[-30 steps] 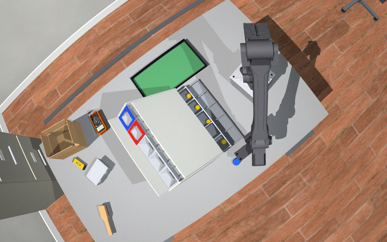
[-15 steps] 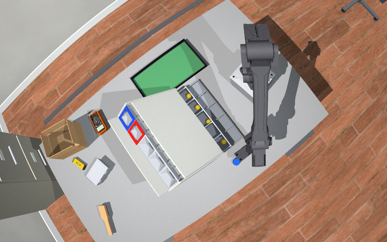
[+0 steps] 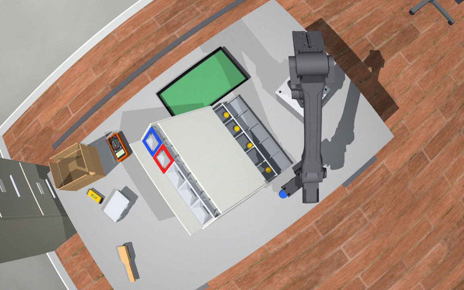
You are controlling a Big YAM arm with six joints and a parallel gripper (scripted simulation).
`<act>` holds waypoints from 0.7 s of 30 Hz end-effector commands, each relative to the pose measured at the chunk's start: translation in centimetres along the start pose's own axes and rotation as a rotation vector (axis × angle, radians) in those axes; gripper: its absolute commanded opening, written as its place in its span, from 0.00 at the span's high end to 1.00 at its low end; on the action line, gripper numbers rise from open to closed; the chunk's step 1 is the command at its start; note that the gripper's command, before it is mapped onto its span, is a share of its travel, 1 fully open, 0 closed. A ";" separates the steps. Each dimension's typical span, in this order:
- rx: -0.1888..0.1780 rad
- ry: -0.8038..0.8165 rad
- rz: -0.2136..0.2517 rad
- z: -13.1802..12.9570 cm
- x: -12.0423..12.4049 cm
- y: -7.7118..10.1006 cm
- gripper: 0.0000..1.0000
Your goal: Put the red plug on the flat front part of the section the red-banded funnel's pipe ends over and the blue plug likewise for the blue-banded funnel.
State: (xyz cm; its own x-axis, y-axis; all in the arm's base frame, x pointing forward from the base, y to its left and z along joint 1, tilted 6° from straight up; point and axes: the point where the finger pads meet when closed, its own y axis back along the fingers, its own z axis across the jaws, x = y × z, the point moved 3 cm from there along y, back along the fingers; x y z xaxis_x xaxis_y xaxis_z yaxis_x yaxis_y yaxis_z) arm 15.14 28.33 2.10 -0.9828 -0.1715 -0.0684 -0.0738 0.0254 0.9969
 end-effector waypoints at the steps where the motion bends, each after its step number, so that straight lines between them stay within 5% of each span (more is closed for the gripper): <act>1: -0.026 -0.005 -0.021 1.7 -0.9 0.8 1.00; 16: -0.069 -0.012 -0.052 1.9 -0.9 1.0 1.00; 21: -0.059 -0.011 -0.045 -3.3 -1.5 0.8 1.00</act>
State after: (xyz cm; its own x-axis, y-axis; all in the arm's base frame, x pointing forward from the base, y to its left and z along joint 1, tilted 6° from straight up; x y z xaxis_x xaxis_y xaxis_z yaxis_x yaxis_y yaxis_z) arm 15.76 27.61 2.22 -0.9821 -0.1600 -0.0996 -0.0969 -0.0247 0.9950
